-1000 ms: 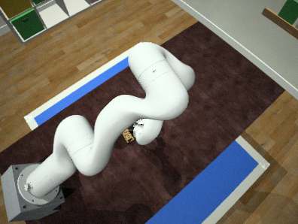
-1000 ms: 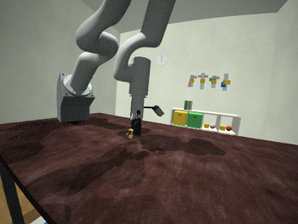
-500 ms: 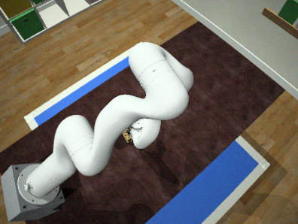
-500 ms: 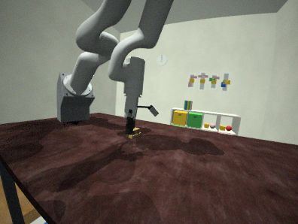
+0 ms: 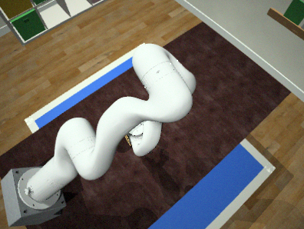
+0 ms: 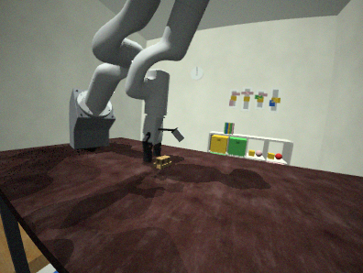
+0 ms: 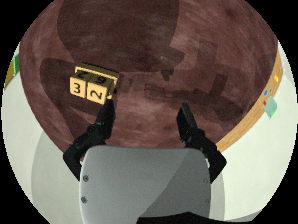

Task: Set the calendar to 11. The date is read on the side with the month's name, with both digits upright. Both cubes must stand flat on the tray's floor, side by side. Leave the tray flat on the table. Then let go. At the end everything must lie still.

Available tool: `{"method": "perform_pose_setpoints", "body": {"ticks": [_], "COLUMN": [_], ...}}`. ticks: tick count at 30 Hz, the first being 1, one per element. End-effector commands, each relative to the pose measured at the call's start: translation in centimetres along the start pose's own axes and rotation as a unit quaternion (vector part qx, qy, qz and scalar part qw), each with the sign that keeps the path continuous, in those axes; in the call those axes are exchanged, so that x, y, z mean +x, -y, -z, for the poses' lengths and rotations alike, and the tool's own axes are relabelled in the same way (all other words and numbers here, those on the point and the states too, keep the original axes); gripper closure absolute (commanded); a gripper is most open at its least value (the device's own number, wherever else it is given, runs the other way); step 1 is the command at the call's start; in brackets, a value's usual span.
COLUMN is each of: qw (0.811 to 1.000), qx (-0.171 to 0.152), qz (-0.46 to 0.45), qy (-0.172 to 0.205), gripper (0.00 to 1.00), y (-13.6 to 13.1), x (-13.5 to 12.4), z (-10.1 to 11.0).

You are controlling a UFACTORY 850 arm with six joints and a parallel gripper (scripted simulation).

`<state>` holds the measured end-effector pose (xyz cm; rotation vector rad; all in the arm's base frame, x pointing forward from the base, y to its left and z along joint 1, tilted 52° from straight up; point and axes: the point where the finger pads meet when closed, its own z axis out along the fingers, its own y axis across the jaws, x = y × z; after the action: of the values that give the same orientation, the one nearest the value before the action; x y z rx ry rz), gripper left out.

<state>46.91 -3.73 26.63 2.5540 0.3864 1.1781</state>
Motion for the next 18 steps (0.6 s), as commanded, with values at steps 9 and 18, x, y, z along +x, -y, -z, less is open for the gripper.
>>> {"method": "perform_pose_setpoints", "body": {"ticks": [9, 18], "qw": [0.995, 0.989], "qx": [0.005, 0.005], "qz": [-0.1, -0.151], "qy": [-0.004, -0.004], "gripper": [0.0, 0.0], "y": [0.3, 0.5], "x": [-2.7, -5.2], "z": [0.0, 0.0]}}
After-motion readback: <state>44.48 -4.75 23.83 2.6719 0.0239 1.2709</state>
